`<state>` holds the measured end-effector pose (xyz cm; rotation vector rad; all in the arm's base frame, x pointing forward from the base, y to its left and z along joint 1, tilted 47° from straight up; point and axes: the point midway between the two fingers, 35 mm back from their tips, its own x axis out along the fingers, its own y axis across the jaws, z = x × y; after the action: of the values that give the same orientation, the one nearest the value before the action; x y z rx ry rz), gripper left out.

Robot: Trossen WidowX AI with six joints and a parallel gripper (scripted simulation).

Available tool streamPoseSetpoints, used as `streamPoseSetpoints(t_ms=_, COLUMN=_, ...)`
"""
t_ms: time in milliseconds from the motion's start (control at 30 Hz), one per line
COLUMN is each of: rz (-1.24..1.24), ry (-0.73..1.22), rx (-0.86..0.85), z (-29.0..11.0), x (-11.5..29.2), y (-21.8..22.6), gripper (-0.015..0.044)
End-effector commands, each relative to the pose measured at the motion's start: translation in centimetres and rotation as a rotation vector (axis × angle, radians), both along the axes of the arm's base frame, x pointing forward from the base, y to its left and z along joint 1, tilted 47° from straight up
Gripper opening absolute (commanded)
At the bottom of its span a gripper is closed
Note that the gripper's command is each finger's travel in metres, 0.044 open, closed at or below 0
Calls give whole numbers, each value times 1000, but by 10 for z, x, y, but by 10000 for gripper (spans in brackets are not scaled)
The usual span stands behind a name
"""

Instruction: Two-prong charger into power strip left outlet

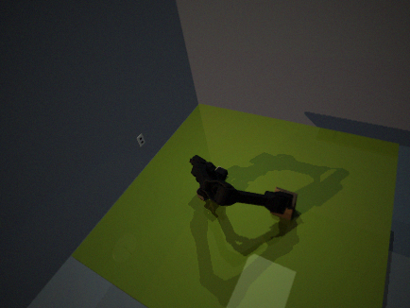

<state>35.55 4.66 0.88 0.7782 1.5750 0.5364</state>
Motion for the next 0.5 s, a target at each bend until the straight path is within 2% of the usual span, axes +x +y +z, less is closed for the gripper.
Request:
streamPoseSetpoints(t_ms=0, rz=-2, ry=-5, rx=0, z=2, x=-1, y=0, gripper=440)
streamPoseSetpoints(t_ms=467, rz=-3, ry=-13, rx=-1, z=2, x=-5, y=1, gripper=440)
